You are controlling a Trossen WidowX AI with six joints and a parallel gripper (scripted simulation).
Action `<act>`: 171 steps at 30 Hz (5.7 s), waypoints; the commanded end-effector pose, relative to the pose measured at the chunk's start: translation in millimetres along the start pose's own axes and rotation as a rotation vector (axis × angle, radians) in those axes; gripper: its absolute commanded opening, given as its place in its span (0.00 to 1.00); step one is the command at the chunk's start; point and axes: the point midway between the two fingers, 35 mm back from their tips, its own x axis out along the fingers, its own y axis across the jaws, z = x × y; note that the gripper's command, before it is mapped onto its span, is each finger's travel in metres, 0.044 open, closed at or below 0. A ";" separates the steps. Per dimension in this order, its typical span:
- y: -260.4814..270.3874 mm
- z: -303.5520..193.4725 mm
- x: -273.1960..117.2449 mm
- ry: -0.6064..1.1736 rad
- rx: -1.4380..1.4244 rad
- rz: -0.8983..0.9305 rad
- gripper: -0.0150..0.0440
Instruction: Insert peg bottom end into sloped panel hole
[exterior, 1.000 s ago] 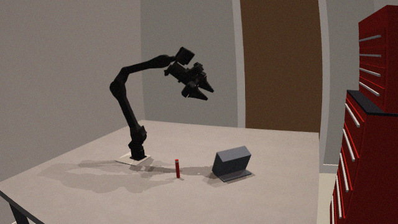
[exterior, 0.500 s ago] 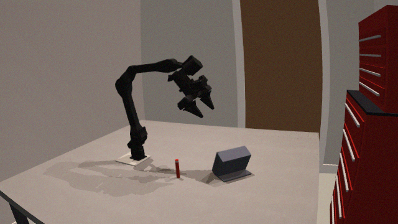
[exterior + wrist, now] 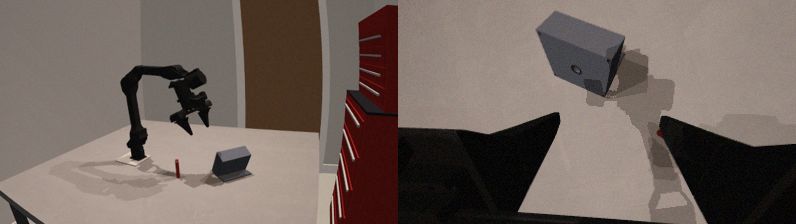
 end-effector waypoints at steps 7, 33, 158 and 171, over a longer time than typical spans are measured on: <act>-42.6 -14.1 26.9 0.156 0.133 -0.084 1.00; -104.6 -50.0 58.1 0.389 0.344 -0.184 1.00; -77.6 -33.6 57.2 0.304 0.202 -0.317 0.25; -66.6 -32.3 64.1 0.263 0.152 -0.359 0.25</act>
